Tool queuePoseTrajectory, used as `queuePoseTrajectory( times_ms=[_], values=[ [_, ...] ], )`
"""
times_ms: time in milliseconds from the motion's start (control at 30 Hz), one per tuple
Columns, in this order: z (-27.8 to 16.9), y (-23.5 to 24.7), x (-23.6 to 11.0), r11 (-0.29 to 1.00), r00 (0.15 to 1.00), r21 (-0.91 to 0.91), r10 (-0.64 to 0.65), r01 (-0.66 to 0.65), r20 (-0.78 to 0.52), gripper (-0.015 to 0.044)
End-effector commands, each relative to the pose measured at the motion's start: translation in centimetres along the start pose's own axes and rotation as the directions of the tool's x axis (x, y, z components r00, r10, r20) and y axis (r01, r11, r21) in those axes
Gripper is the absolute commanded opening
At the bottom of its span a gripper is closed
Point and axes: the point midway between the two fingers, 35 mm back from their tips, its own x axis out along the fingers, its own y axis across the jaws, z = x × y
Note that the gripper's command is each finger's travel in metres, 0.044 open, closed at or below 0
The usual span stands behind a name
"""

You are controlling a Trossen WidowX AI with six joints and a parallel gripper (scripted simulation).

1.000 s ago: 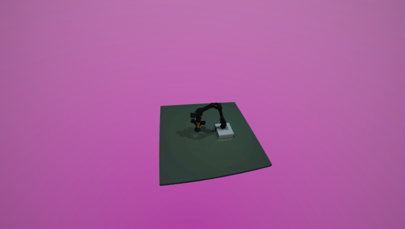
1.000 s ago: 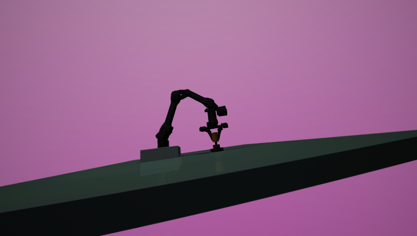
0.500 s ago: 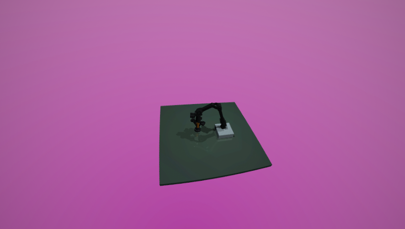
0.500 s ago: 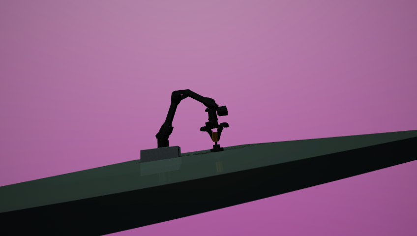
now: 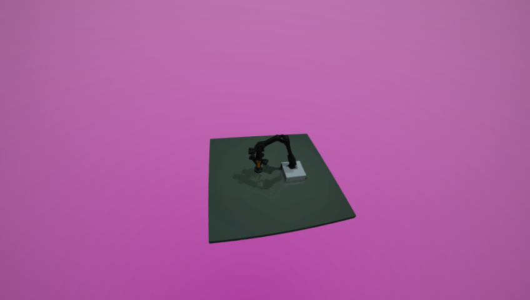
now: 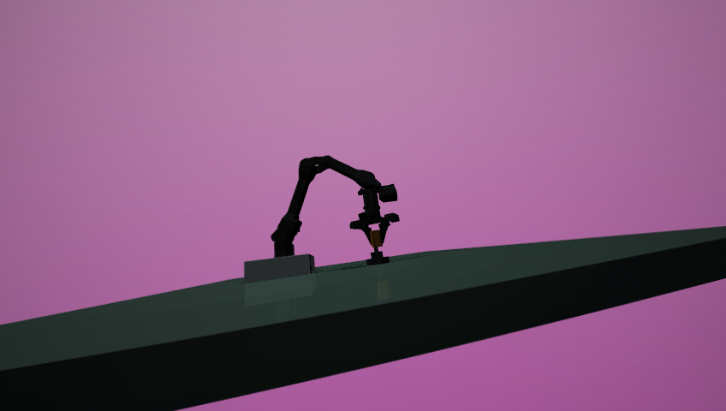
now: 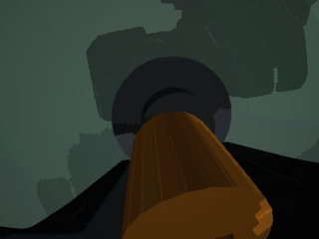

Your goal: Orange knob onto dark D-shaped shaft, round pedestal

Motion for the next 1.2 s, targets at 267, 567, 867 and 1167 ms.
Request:
queuePoseTrajectory(
  times_ms=[267,567,867,1167],
  values=[
    [0.11,-0.11,-0.59,0.985,1.0,0.17,0.006,-0.006,0.001,0.0],
    [0.32,-0.48,0.05,0.978,1.0,0.211,0.005,-0.006,0.001,0.0],
    [0.32,-0.48,0.14,0.978,1.0,0.211,0.005,-0.006,0.001,0.0],
    [0.32,-0.48,0.17,0.981,1.0,0.194,0.005,-0.006,0.001,0.0]
  ],
)
